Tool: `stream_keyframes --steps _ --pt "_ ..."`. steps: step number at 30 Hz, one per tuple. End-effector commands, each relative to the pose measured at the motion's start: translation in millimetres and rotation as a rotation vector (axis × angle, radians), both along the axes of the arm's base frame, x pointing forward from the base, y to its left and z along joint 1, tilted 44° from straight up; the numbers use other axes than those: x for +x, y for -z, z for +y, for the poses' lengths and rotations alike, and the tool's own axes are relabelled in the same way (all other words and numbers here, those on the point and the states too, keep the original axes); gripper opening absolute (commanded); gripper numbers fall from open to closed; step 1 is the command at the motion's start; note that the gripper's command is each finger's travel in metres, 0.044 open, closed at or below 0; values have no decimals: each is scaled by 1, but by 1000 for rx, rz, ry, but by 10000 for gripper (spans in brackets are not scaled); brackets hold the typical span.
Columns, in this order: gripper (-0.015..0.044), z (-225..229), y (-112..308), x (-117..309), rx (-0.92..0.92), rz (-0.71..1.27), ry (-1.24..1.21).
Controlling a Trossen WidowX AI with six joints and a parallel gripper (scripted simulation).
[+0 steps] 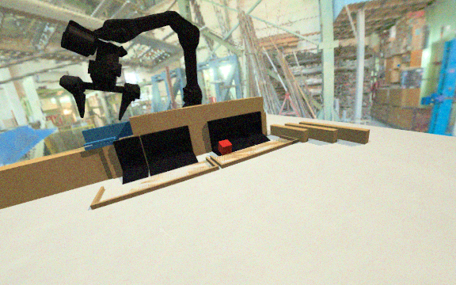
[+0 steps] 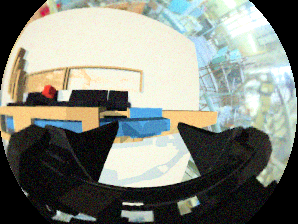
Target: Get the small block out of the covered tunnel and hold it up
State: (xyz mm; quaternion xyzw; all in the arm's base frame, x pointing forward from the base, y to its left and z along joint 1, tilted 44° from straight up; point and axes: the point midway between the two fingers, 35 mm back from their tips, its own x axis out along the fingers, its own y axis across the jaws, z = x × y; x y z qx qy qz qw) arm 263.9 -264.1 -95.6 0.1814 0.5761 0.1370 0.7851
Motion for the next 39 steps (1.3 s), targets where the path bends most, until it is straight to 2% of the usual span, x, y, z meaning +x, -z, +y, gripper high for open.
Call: stream_keyframes --steps 1,15,39 --pt "440 4 8 -7 288 418 725" --pt "440 9 11 -10 499 772 1311" --pt "440 10 12 -10 500 775 1315"
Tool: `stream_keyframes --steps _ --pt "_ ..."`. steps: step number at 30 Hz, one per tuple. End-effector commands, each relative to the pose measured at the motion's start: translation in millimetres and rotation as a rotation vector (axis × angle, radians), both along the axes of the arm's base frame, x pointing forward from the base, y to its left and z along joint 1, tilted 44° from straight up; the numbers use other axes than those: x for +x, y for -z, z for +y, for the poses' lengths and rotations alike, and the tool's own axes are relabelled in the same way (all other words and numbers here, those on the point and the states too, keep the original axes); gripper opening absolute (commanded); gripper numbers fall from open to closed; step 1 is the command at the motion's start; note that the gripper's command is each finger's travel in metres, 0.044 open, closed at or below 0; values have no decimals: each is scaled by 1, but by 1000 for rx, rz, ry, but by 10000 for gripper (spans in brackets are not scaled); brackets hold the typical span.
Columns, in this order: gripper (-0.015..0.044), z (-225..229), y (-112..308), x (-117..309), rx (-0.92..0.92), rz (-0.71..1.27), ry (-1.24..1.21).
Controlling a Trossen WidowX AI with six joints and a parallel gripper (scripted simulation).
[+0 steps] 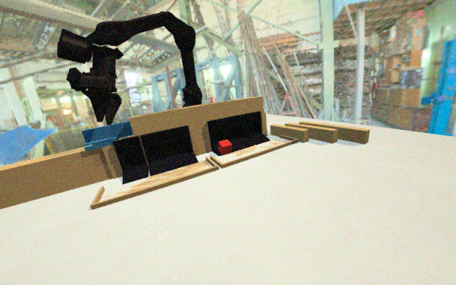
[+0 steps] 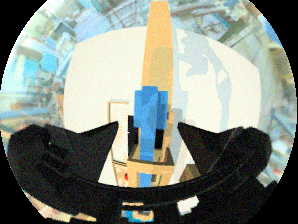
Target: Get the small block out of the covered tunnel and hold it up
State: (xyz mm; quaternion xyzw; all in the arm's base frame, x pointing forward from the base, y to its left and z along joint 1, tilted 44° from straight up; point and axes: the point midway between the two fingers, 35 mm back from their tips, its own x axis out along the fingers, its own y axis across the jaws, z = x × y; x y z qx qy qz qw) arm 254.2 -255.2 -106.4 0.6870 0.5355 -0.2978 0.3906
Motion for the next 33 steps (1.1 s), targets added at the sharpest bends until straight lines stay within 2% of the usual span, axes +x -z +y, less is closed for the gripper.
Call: stream_keyframes --steps 1,25,33 --pt "440 2 2 0 5 9 9" --pt "440 27 29 2 6 9 9" --pt "230 22 25 2 -2 7 5"
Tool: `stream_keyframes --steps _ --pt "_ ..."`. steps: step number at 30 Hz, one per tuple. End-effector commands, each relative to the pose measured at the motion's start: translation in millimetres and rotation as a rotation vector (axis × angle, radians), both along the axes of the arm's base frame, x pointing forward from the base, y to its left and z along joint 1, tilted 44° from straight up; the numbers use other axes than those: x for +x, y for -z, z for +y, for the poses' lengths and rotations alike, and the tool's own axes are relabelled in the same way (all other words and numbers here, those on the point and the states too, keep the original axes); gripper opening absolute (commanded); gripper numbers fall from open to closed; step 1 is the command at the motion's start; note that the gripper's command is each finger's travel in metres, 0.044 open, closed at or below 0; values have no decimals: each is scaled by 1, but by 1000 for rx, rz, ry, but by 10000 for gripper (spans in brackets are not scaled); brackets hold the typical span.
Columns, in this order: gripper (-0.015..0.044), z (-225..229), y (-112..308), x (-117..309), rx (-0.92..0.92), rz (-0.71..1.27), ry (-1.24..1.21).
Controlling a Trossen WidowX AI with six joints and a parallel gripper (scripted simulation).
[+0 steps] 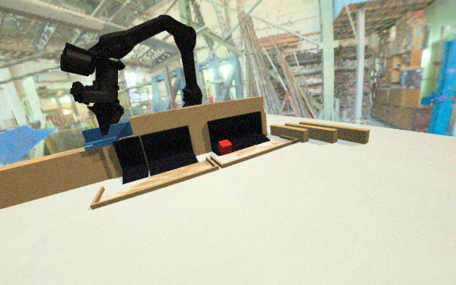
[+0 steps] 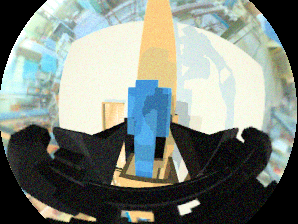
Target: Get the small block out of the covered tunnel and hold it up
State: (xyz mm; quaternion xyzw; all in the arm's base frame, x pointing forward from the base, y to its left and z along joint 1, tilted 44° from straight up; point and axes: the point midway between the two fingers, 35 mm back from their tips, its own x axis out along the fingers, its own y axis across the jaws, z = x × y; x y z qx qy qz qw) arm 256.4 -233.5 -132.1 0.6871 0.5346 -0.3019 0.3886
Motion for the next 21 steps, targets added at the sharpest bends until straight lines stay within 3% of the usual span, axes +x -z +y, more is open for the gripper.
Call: stream_keyframes --steps 1,6,10,12,21 --pt "204 0 0 0 1 0 0" --pt "72 0 0 0 1 0 0" --pt "46 0 0 0 1 0 0" --pt "0 1 -1 0 1 0 0" --pt "0 22 -12 0 9 2 2"
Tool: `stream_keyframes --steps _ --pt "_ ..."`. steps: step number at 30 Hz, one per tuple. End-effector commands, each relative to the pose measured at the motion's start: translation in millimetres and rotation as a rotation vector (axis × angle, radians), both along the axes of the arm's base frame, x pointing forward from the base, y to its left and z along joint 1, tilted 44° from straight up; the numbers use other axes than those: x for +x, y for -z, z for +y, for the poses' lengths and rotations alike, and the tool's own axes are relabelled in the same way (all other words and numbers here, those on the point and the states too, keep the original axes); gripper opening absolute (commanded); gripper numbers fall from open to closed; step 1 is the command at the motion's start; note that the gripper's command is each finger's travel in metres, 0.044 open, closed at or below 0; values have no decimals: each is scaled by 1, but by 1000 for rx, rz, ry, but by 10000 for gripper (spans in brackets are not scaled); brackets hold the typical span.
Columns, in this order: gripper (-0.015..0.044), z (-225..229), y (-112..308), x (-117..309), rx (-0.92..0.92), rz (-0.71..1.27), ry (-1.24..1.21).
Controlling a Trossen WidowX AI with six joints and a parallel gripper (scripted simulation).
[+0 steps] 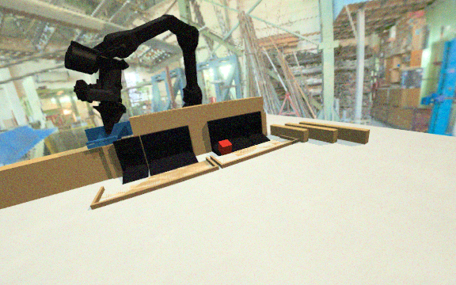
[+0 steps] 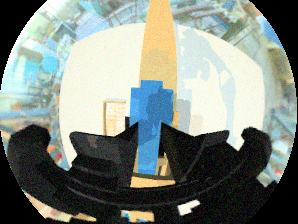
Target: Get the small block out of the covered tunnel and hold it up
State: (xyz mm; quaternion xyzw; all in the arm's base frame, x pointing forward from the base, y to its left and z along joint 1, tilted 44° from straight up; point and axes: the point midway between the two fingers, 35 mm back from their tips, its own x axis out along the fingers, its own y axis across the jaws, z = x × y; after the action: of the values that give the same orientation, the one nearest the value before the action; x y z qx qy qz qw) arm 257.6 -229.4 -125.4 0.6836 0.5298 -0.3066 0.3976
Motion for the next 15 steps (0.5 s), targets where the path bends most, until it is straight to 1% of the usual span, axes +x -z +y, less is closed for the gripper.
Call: stream_keyframes --steps 1,3,4,10,15 --pt "0 20 -6 -2 32 6 2" --pt "0 22 -7 -2 33 7 2" --pt "26 6 -4 0 -1 2 0" --pt "184 5 -5 0 0 2 0" --pt "315 -4 -14 -1 10 5 1"
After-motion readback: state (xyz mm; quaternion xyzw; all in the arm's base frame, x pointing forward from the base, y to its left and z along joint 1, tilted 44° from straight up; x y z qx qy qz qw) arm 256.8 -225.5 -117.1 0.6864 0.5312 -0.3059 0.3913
